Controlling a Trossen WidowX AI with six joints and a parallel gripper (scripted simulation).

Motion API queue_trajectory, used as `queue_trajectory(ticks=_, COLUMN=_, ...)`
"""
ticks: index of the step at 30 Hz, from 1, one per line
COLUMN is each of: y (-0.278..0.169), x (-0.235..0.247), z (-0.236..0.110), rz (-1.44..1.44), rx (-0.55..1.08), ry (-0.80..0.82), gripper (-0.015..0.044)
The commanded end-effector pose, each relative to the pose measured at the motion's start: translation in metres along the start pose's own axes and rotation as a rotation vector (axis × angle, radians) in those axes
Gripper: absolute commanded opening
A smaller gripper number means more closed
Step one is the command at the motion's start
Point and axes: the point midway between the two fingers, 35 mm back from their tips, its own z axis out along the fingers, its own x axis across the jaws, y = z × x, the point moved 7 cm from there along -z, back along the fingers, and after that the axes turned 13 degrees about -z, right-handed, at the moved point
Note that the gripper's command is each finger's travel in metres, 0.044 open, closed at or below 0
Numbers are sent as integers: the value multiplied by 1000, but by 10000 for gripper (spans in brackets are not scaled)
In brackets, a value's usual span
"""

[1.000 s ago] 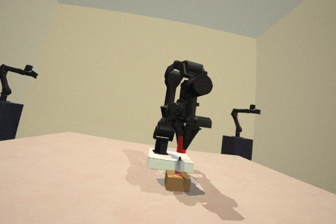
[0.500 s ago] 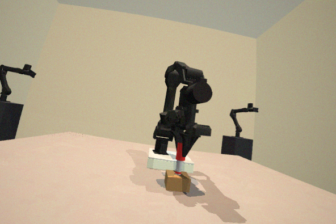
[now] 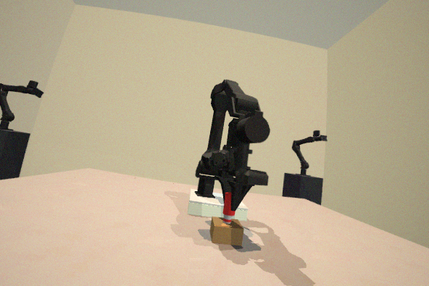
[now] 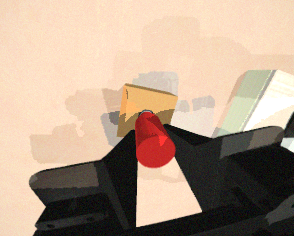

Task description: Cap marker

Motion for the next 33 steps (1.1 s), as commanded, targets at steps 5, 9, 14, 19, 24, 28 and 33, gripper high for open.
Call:
queue_trajectory(ticks=5, y=0, x=-1, z=6, rz=5, rx=-4, ry=-4, gripper=0)
queue_trajectory(ticks=9, y=0, x=-1, z=6, rz=5, rx=-4, ry=-4, gripper=0)
queue_trajectory(ticks=14, y=0, x=-1, z=5, rz=0, rx=1, ry=-3, gripper=79)
queue_trajectory(ticks=19, y=0, x=-1, z=5, rz=0, rx=1, ry=-3, gripper=210)
queue_trajectory(ticks=24, y=0, x=-1, z=5, rz=0, rx=1, ry=-3, gripper=341)
queue_trajectory(ticks=28, y=0, x=-1, z=5, rz=0, rx=1, ry=-3, gripper=440)
queue_trajectory(ticks=33, y=1, x=2, z=-17, rz=0, rx=0, ry=-3, gripper=440)
